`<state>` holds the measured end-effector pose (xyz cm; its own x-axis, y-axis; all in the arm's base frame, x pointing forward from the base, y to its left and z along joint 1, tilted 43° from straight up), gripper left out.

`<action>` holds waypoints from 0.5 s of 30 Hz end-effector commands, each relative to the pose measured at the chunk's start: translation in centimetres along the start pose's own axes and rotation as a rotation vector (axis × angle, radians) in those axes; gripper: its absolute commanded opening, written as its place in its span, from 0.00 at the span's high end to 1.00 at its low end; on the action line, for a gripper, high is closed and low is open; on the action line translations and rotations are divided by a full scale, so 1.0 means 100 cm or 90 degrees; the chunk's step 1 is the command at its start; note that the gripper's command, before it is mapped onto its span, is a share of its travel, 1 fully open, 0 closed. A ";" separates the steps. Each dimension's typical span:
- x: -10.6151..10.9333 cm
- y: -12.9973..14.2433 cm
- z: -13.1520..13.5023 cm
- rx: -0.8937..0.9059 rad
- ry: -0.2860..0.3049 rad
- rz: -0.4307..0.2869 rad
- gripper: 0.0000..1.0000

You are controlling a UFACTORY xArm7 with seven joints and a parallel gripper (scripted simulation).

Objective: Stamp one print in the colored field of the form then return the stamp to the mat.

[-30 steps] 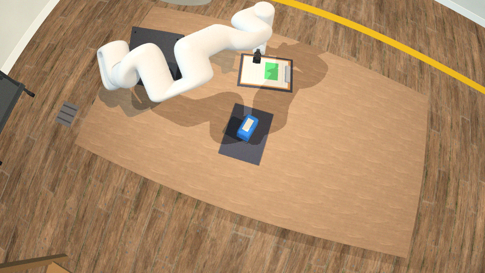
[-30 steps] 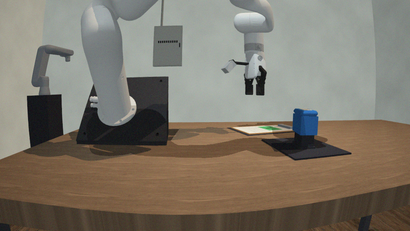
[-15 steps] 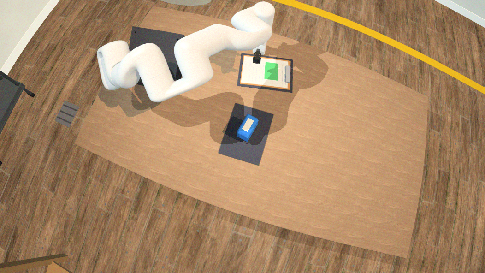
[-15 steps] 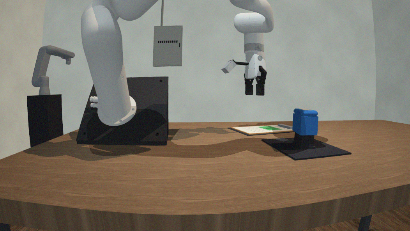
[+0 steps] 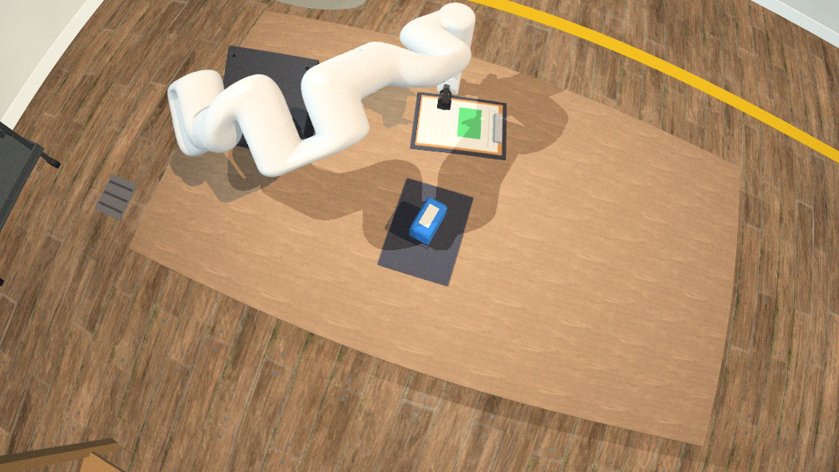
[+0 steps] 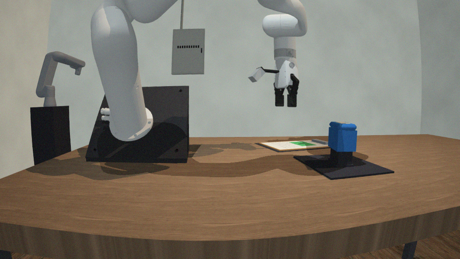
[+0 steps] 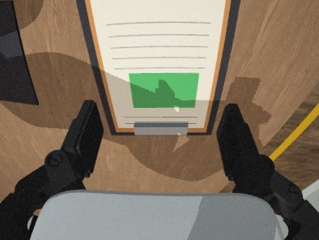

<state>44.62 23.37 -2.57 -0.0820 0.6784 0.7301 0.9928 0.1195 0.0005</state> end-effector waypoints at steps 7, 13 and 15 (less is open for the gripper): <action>0.005 0.001 0.001 -0.050 0.001 -0.002 0.00; 0.013 0.001 0.000 -0.200 -0.002 -0.001 0.00; 0.015 0.001 0.000 -0.243 -0.003 -0.001 0.00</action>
Point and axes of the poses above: the point where the finger pads meet when closed, its own x axis back along the fingers, its own z axis across the jaws, y = z × x, the point moved 5 cm from there along x, back along the fingers, and after that the axes turned 9 degrees about -x, right-handed, at the moved point
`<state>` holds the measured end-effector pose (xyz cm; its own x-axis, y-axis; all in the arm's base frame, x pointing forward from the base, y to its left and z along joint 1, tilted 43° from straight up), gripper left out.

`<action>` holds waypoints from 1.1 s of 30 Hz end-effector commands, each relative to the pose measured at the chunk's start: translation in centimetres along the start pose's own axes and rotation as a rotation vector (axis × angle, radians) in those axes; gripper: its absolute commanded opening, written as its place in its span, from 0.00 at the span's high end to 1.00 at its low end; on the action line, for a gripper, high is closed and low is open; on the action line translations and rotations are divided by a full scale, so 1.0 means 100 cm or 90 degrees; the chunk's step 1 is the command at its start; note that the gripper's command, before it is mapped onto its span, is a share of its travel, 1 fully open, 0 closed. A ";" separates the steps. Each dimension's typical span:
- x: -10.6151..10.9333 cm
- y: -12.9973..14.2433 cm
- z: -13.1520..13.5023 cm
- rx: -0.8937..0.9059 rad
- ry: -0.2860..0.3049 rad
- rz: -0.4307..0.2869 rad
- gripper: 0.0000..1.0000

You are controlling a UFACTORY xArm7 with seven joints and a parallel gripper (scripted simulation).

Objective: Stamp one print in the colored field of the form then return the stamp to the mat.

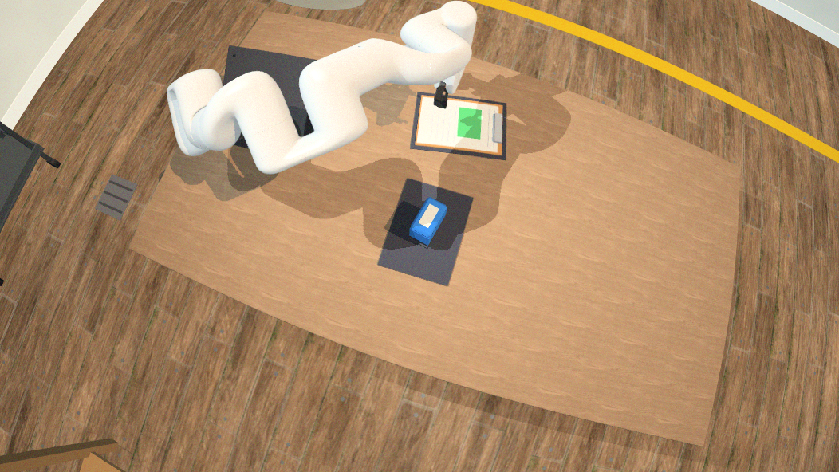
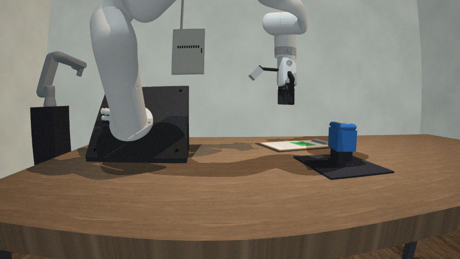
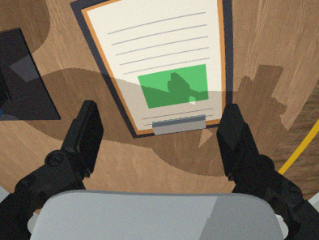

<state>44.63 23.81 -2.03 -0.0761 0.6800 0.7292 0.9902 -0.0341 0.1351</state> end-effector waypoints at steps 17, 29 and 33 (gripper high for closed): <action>0.056 0.001 0.000 -0.588 0.006 0.004 0.00; 0.070 0.000 0.000 -0.897 0.008 0.009 0.00; 0.070 0.000 0.000 -0.950 0.008 0.008 0.00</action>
Point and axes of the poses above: the point where the finger pads meet when closed, its own x axis back along the fingers, its own z axis across the jaws, y = z × x, the point moved 5 cm from there along x, back along the fingers, and after that the axes turned 9 degrees about -x, right-handed, at the moved point
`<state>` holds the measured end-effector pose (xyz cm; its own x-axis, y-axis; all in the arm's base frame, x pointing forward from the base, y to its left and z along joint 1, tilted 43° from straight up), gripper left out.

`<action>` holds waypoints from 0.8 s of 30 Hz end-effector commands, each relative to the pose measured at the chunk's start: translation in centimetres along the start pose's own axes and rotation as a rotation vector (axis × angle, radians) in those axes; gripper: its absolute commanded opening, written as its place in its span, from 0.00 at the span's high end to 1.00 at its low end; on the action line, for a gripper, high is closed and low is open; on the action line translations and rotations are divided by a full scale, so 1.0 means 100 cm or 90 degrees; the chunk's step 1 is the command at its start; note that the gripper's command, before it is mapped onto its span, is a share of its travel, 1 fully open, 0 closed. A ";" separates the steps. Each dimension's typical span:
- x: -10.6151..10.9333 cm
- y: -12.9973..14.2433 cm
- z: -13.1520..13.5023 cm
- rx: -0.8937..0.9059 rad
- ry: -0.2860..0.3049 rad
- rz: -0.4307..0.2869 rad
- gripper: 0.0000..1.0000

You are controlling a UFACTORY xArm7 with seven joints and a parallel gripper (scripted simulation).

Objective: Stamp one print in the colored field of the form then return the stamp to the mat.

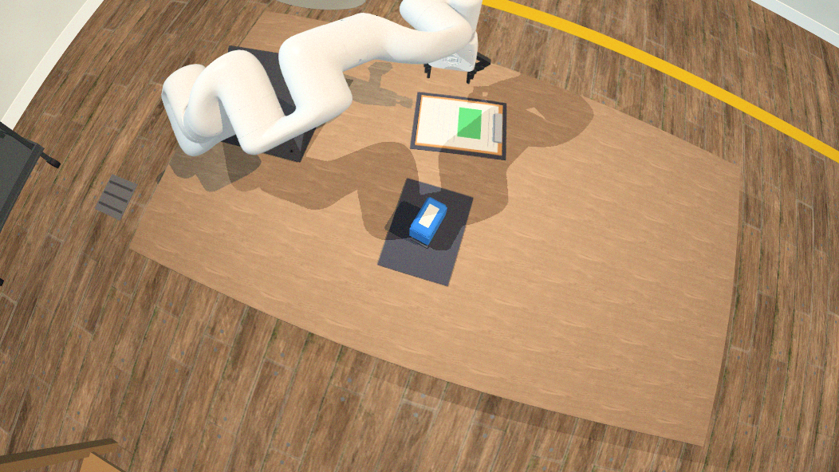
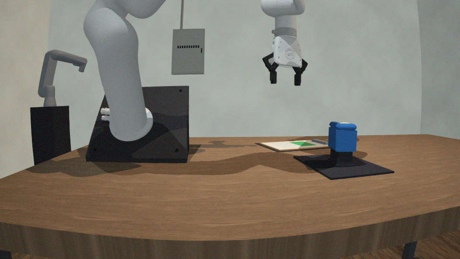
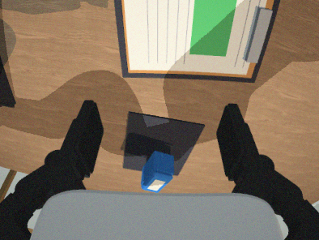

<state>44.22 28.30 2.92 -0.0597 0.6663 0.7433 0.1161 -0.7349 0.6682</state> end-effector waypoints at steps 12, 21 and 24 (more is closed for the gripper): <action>-0.002 0.035 0.004 -0.248 0.017 -0.007 0.08; -0.014 0.122 0.016 -0.248 0.017 -0.007 0.08; -0.020 0.156 0.020 -0.248 0.017 -0.007 0.08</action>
<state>46.65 20.17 8.34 -0.0741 0.6835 0.7262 -0.2696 -0.7148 0.6452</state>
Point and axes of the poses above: the point where the finger pads meet when closed, its own x axis back along the fingers, its own z axis across the jaws, y = z × x, the point moved 5 cm from there along x, back along the fingers, and after that the axes turned 9 degrees about -x, right-handed, at the moved point
